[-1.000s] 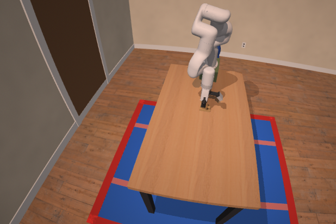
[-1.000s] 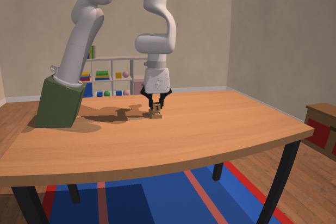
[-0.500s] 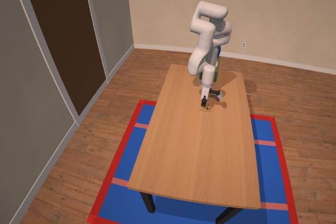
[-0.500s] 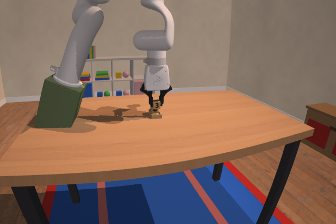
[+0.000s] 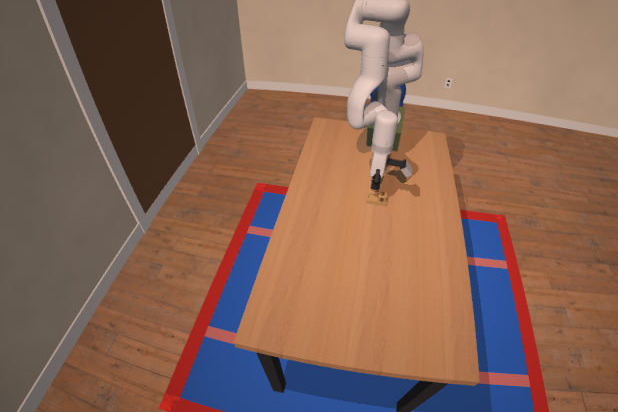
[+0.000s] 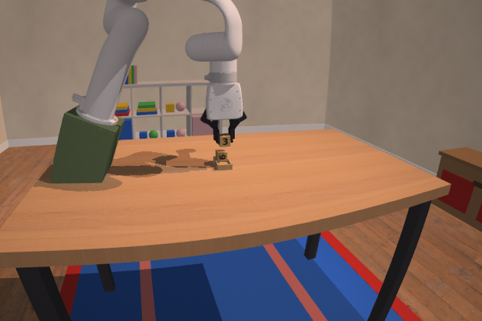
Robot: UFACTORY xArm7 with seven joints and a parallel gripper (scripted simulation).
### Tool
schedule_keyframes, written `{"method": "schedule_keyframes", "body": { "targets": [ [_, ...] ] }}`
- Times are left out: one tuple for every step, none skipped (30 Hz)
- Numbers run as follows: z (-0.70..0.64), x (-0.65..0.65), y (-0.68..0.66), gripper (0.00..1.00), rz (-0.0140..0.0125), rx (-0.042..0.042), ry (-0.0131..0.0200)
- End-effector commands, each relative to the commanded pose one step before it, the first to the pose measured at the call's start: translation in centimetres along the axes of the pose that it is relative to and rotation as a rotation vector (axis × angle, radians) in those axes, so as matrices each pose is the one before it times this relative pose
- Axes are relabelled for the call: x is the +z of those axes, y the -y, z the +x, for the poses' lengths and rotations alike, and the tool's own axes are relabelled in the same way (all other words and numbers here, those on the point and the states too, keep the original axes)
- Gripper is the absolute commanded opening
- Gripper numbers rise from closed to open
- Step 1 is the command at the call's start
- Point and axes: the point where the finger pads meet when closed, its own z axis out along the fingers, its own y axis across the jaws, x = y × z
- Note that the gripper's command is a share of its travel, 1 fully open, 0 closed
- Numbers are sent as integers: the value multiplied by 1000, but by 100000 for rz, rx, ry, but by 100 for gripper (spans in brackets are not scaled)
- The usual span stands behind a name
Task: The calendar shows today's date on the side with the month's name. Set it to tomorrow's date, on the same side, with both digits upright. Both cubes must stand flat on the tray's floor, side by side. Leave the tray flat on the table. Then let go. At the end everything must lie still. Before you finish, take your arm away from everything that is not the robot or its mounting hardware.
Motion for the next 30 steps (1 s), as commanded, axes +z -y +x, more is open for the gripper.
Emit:
{"method": "schedule_keyframes", "body": {
  "targets": [
    [-74, -1844, -181, 29, 3511, -83, -984],
    [0, -304, 1, 29, 1, 0, -2],
    [0, -279, 0, 29, 0, 0, 0],
    [0, -254, 0, 29, 0, 0, 0],
    [0, -229, 0, 29, 0, 0, 0],
    [0, -205, 0, 29, 0, 0, -1],
    [0, -182, -1, 29, 0, 0, 2],
    [0, -158, 1, 29, 0, 0, -2],
    [0, 0, 0, 29, 0, 0, 0],
    [0, 0, 0, 29, 0, 0, 0],
    [0, -136, 0, 29, 0, 0, -1],
    [0, -115, -1, 29, 0, 0, 2],
    [0, -94, 0, 29, 0, 0, 0],
    [0, -75, 0, 29, 0, 0, 0],
    [0, -58, 0, 29, 0, 0, -1],
    [0, -43, 0, 29, 0, 0, -1],
    [0, -29, 0, 29, 0, 0, -1],
    [0, -18, 0, 29, 0, 0, 0],
    [0, -10, 0, 29, 0, 0, 0],
    [0, -4, 0, 29, 0, 0, 0],
    [0, -1, 0, 29, 0, 0, 0],
    [0, 0, 0, 29, 0, 0, 0],
    [0, 0, 0, 29, 0, 0, 0],
    [0, 0, 0, 29, 0, 0, 0],
    [0, 0, 0, 29, 0, 0, 0],
    [0, 0, 0, 29, 0, 0, 0],
    [0, 0, 0, 29, 0, 0, 0],
    [0, 0, 0, 29, 0, 0, 0],
    [0, 0, 0, 29, 0, 0, 0],
    [-2, 0, -7, 29, 0, 55, 6]
  ]
}}
